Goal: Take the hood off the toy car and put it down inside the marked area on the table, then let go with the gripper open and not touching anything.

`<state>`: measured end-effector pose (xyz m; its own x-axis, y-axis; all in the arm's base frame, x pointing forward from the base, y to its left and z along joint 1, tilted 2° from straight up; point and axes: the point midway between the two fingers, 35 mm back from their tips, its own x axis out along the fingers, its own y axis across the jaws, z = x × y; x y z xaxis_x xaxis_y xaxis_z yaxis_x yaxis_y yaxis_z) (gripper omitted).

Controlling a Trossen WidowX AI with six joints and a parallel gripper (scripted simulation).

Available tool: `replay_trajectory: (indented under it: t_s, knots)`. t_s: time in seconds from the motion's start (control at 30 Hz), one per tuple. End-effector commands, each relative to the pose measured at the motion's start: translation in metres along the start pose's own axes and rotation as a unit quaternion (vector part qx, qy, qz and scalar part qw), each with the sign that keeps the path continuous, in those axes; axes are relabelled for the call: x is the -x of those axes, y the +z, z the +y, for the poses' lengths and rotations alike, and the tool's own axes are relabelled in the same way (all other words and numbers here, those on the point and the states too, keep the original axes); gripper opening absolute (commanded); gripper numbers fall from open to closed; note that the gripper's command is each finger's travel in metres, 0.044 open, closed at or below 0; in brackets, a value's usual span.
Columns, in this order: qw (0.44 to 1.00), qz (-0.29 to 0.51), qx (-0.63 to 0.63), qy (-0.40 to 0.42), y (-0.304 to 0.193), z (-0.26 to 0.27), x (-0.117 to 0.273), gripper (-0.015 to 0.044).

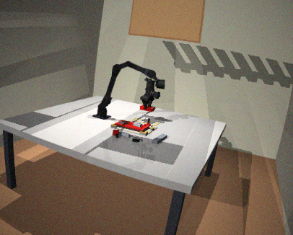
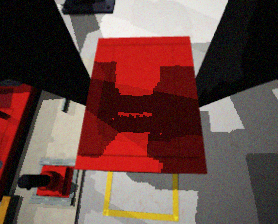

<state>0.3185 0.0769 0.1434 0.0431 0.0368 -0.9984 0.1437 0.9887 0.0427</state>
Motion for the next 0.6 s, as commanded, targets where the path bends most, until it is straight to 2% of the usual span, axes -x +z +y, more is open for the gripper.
replay_trajectory:
  t_s: [0.0, 0.57]
  knots:
    - [1.0, 0.0, -0.002, -0.003, 0.0004, -0.0006, -0.0036, 0.0]
    - [1.0, 0.0, -0.002, -0.002, 0.0012, -0.0003, -0.0132, 0.0]
